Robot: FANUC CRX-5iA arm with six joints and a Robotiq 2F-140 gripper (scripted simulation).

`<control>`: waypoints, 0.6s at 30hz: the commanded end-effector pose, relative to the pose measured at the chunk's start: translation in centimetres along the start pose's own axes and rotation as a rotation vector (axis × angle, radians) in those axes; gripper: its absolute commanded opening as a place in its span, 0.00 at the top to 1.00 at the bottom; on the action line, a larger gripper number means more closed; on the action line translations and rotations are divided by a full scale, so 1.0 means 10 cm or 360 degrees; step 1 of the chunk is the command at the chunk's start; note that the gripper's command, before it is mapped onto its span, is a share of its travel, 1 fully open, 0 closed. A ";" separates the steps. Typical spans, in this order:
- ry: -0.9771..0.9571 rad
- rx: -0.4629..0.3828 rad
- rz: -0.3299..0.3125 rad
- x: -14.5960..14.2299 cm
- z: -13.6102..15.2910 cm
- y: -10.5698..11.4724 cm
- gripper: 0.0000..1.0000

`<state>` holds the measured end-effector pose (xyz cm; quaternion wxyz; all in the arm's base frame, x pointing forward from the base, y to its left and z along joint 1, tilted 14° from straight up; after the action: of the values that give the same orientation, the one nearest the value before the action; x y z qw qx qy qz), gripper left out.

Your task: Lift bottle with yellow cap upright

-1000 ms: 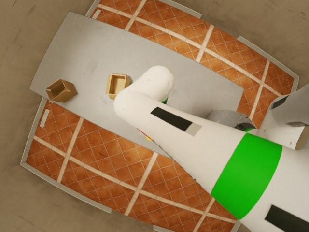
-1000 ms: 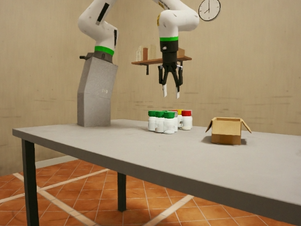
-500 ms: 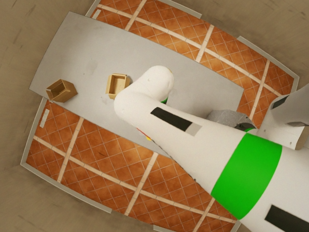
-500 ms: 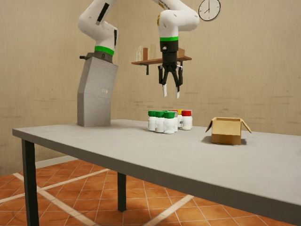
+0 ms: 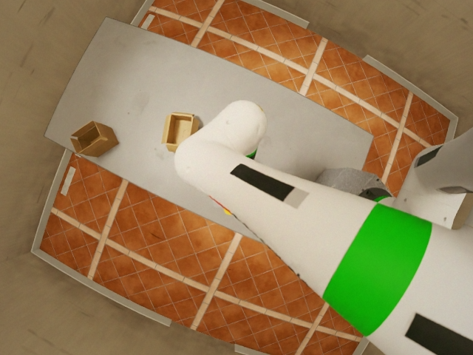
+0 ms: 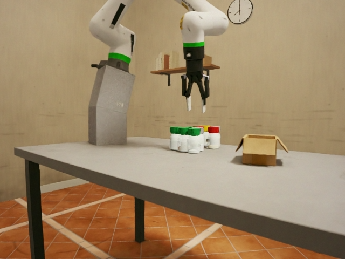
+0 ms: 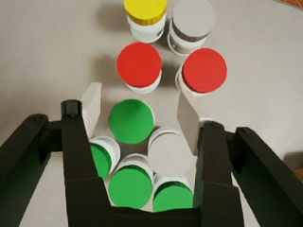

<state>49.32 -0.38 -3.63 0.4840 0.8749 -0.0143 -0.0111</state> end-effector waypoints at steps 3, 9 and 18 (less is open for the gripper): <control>0.0008 0.0007 0.0009 -0.10 0.27 0.09 0.49; 0.0018 0.0020 0.0020 -0.26 0.68 0.22 0.49; 0.0018 0.0019 0.0020 -0.31 0.81 0.26 0.49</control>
<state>46.38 -7.28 -5.46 0.4784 0.8780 -0.0166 -0.0034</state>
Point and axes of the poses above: the point where the finger pads meet when closed, its own y axis back along the fingers, its own x axis across the jaws, z = x × y, the point moved 10 cm from there along y, back along the fingers, and after that the axes turned 1 degree about -y, right-handed, at the moved point
